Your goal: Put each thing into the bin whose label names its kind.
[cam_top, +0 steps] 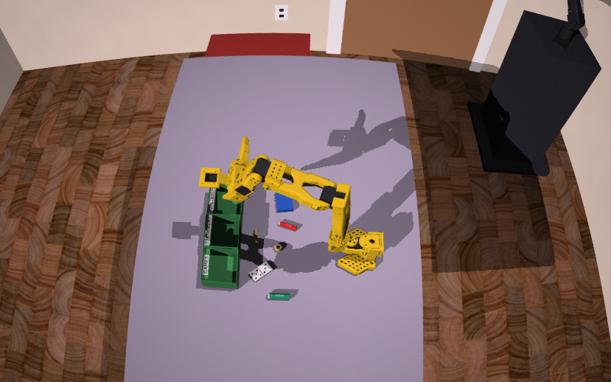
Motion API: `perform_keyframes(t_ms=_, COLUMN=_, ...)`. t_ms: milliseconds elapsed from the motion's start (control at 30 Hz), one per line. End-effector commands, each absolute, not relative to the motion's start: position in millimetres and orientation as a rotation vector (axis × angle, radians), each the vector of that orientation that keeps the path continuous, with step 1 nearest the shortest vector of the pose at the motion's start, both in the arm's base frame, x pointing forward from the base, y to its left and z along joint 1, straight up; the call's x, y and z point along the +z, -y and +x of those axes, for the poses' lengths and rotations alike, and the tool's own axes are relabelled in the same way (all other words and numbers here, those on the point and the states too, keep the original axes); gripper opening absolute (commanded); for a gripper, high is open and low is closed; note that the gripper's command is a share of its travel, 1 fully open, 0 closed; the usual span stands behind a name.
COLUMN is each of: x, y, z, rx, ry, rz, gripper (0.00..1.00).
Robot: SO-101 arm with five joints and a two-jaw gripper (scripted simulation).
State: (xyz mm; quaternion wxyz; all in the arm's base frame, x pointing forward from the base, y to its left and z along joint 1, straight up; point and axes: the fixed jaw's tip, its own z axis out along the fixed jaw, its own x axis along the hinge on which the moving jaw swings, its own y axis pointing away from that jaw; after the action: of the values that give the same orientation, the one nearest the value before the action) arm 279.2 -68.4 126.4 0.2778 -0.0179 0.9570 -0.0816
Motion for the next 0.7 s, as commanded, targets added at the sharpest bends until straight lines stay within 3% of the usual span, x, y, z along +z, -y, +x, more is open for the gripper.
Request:
perform_keyframes(t_ms=0, x=139.3, y=84.1, z=297.2, rx=-0.279, ry=-2.468, rz=-0.046, gripper=1.0)
perform_keyframes(t_ms=233, x=139.1, y=103.1, z=313.3, rx=-0.343, ry=-2.402, rz=-0.054, gripper=1.0)
perform_keyframes(t_ms=667, x=139.0, y=105.6, z=315.2, rx=-0.351, ry=-2.394, rz=-0.054, gripper=1.0)
